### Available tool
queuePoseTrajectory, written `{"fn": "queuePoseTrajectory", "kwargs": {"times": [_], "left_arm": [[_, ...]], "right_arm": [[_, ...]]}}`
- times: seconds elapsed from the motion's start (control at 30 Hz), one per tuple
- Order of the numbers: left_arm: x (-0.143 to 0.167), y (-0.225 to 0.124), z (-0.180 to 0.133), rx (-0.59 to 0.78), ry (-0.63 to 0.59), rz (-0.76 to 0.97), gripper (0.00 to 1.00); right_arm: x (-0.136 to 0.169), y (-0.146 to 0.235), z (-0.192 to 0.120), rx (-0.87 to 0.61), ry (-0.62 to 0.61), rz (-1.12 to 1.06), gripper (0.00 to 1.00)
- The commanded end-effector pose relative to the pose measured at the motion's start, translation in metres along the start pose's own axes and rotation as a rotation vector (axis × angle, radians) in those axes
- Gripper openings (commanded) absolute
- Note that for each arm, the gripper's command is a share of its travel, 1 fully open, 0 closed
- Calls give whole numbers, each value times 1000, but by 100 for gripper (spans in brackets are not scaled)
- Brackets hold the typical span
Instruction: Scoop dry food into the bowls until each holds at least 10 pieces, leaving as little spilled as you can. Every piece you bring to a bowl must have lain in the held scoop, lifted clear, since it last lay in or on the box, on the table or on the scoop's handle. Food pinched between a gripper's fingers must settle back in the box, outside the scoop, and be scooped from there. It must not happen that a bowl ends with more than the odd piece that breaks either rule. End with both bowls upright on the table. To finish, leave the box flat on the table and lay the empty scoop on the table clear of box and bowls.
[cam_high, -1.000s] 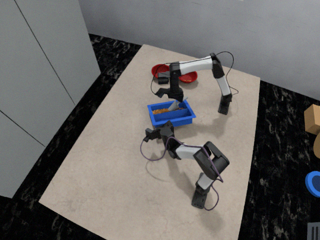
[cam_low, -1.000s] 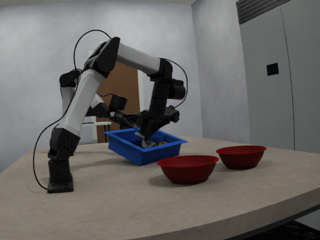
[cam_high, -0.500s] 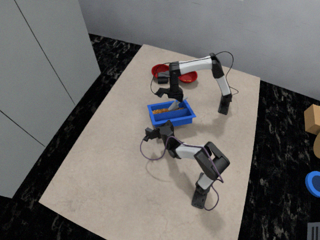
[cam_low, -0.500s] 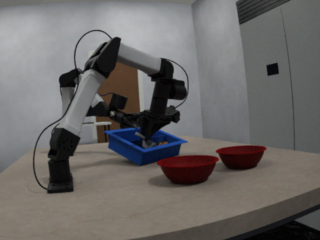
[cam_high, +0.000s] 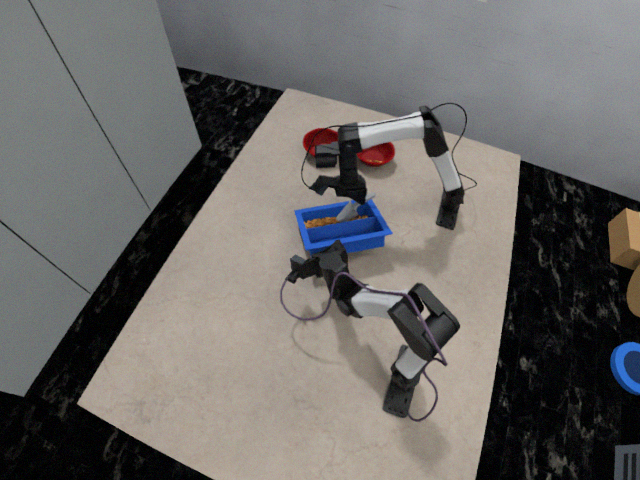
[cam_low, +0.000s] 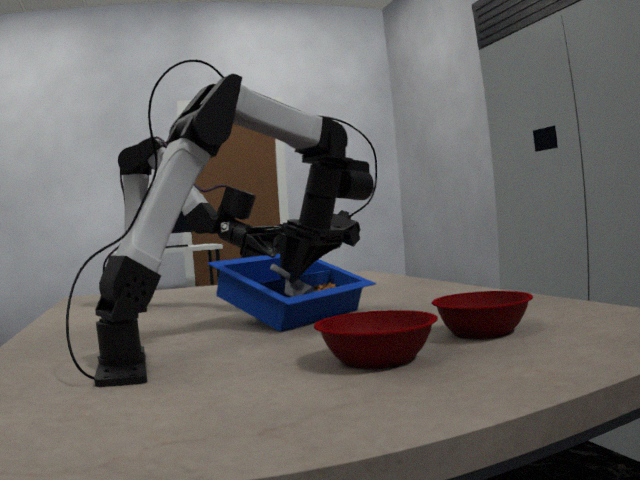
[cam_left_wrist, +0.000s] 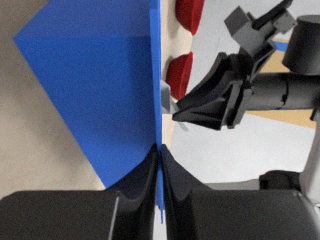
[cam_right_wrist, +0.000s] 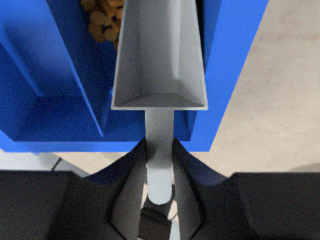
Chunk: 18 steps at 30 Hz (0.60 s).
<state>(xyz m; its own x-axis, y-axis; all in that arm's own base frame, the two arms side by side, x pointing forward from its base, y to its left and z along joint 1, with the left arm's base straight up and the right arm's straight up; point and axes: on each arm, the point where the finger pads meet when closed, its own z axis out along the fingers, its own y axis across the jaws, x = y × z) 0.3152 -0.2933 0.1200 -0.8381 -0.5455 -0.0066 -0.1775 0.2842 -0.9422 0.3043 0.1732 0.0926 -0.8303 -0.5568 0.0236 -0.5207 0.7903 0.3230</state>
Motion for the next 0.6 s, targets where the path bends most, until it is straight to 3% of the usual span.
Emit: {"fn": "queuePoseTrajectory", "kwargs": {"times": [0.0, 0.57], "left_arm": [[-5, -47, -5, 121, -12, 96, 0], [-5, -47, -5, 121, -12, 96, 0]], "right_arm": [[-3, -3, -16, 17, -43, -4, 0], [-16, -1, -3, 18, -110, -5, 0]]}}
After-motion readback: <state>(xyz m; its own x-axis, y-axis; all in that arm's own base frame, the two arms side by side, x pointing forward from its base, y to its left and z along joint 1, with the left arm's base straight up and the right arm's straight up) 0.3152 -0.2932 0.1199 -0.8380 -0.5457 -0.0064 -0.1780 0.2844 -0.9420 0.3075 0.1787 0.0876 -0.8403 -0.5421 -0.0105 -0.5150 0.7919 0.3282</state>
